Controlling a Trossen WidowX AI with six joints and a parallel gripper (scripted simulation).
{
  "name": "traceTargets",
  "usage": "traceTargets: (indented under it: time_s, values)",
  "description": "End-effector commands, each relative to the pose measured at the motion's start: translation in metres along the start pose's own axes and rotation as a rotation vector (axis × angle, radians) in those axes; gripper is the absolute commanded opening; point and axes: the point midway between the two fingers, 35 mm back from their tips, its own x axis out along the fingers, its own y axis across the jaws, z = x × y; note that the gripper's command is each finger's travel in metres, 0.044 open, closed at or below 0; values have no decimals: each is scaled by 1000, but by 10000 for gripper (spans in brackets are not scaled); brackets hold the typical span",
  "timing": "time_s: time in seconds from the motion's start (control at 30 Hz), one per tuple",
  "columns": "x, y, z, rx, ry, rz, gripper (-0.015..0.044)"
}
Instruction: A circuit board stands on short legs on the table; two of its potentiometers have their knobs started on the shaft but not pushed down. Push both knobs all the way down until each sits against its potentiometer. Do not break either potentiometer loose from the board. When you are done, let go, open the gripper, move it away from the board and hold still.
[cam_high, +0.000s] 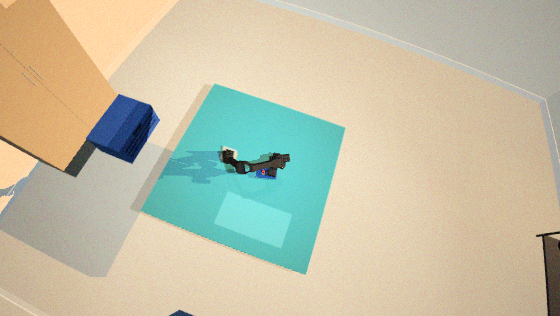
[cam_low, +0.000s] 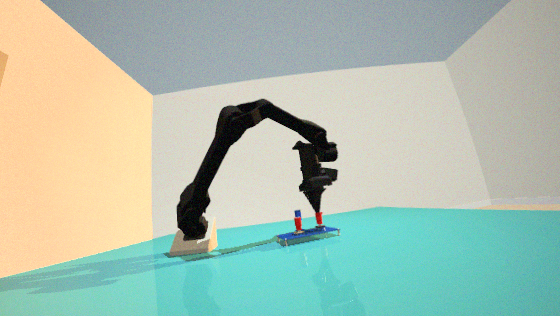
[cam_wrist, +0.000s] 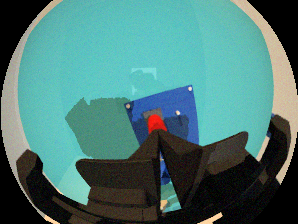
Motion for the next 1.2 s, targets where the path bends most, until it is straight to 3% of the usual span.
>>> traceTargets:
  time_s: [0.0, 0.17, 0.47, 0.73, 0.97, 1.17]
  values:
    - [-5, -1, 1, 5, -1, -1, 0]
    - [-13, -1, 1, 5, -1, -1, 0]
    - [-9, -1, -2, 2, -1, -3, 236]
    - [-37, 6, -95, -4, 1, 12, 440]
    - [-35, 1, -177, -5, 8, 5, 440]
    - [-35, -1, -184, -3, 8, 0, 440]
